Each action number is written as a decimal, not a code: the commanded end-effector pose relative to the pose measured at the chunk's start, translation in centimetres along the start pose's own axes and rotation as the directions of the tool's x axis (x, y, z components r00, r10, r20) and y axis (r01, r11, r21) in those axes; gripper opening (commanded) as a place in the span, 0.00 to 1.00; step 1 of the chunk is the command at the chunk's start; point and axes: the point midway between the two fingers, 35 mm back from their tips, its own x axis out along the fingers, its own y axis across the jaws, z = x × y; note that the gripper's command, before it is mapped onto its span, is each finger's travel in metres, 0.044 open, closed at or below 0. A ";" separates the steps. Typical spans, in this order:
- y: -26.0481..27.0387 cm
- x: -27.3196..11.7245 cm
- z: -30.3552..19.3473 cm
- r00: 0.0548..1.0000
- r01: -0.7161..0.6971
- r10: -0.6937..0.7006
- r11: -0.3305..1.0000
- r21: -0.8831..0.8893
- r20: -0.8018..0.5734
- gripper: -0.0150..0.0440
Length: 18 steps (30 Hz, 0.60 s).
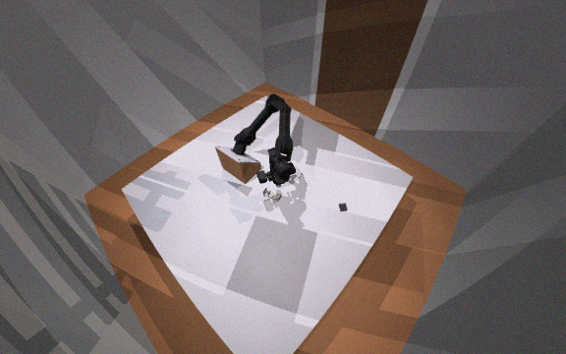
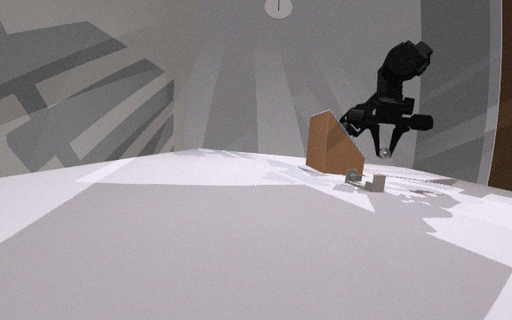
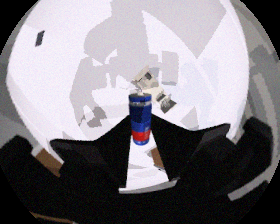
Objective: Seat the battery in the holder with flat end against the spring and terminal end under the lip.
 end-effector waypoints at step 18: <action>-3.7 -0.8 2.6 1.000 -0.001 -0.001 0.731 -0.683 -0.002 0.40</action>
